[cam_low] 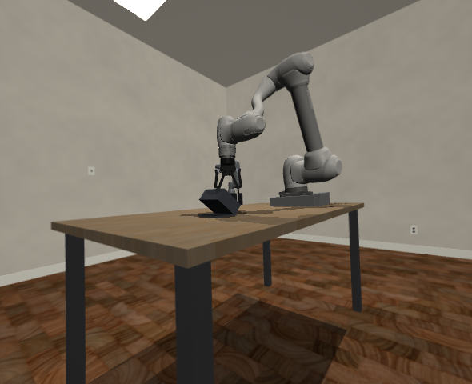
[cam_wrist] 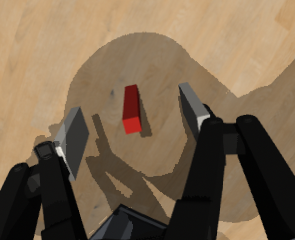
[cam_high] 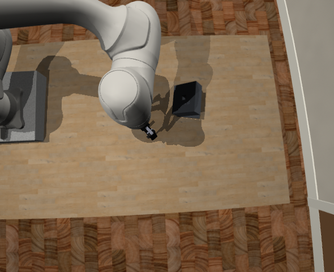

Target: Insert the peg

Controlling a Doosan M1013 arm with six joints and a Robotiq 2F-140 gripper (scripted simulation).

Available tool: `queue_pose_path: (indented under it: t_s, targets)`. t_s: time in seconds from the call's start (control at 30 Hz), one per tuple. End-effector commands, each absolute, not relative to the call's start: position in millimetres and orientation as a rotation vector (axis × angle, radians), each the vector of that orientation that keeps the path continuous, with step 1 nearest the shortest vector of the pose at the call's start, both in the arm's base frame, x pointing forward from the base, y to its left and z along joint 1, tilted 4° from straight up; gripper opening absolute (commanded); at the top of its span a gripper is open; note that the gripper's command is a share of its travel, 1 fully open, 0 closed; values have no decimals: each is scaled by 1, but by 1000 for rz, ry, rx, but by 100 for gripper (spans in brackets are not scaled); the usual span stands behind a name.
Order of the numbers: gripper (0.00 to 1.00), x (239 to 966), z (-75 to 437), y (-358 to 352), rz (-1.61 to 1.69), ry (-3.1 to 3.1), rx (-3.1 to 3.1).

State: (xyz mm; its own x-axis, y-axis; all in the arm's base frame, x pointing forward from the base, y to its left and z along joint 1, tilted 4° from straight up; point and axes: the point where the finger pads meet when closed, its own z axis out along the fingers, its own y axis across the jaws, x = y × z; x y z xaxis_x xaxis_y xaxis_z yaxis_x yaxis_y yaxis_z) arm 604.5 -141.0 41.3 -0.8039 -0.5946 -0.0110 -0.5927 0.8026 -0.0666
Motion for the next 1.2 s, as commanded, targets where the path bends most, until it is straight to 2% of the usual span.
queue_pose_path:
  t_s: [0.0, 0.9, 1.17]
  targets:
    - [52, 604, 41, -141, -93, 2953, -973]
    - [7, 604, 41, -141, -93, 2953, -973]
    - [0, 604, 43, -141, -93, 2953, -973]
